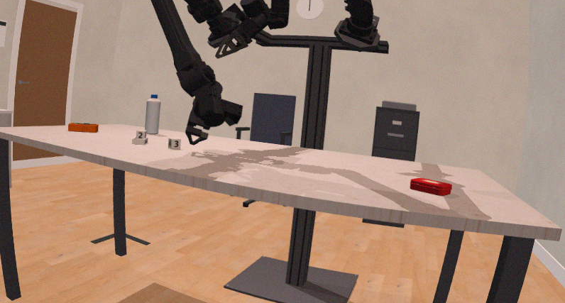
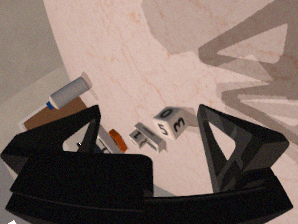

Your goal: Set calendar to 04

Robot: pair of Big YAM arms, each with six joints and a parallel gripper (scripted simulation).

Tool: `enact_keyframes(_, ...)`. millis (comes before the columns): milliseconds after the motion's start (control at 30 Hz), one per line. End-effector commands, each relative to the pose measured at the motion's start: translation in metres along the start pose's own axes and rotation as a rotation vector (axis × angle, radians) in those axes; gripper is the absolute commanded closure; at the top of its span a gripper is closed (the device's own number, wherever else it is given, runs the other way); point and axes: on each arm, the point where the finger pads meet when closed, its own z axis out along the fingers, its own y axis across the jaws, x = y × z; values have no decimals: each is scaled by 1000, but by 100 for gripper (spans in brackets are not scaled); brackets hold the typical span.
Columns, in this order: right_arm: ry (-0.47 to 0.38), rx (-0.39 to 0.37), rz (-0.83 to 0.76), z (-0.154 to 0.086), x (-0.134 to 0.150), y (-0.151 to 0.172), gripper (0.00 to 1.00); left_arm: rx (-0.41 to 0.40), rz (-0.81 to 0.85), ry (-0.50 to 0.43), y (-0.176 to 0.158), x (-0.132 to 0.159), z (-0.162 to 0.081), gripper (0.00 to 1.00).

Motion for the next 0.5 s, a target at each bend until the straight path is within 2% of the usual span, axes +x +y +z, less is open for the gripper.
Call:
enact_keyframes(0,19,-31,-181,3,-3,5,0,0,-20,-9,-1,-5,0,0)
enact_keyframes(100,64,-58,-361,-3,-4,3,0,0,-20,-9,-1,-5,0,0)
enact_keyframes(367,135,-154,-706,-1,6,-1,0,0,-20,-9,-1,-5,0,0)
enact_keyframes(467,164,-179,-839,-7,4,-4,0,0,-20,-9,-1,-5,0,0)
